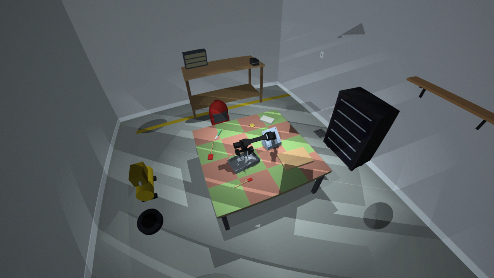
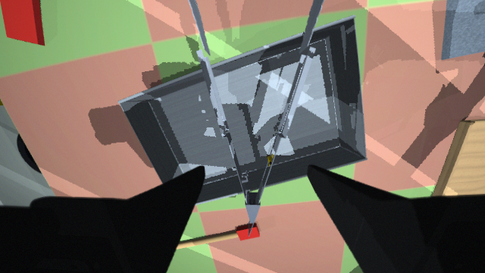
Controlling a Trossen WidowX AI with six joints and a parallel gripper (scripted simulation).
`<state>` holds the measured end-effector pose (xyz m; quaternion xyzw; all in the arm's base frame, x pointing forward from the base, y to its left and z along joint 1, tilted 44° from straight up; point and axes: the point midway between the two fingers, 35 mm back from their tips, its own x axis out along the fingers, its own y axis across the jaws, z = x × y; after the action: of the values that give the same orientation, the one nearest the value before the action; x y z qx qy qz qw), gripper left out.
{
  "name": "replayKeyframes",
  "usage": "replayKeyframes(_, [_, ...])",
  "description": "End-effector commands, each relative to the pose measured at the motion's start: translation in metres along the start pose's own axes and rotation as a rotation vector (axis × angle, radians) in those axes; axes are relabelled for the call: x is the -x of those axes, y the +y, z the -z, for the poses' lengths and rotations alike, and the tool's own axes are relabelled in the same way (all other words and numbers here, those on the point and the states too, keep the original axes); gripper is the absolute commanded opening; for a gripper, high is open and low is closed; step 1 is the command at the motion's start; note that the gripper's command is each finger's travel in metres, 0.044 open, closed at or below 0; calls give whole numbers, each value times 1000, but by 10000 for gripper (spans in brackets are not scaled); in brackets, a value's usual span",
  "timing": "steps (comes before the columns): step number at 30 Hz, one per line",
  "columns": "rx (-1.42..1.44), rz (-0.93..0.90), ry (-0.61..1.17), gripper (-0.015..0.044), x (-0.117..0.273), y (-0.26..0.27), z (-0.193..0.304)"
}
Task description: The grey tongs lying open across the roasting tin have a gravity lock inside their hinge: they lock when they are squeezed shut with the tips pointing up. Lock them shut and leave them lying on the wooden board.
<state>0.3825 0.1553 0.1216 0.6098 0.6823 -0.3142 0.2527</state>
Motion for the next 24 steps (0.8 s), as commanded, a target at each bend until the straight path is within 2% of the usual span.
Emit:
replayKeyframes(1, [-7, 0, 4, 440, 0, -2, 1])
replayKeyframes(24, [-7, 0, 2, 440, -32, 2, 0])
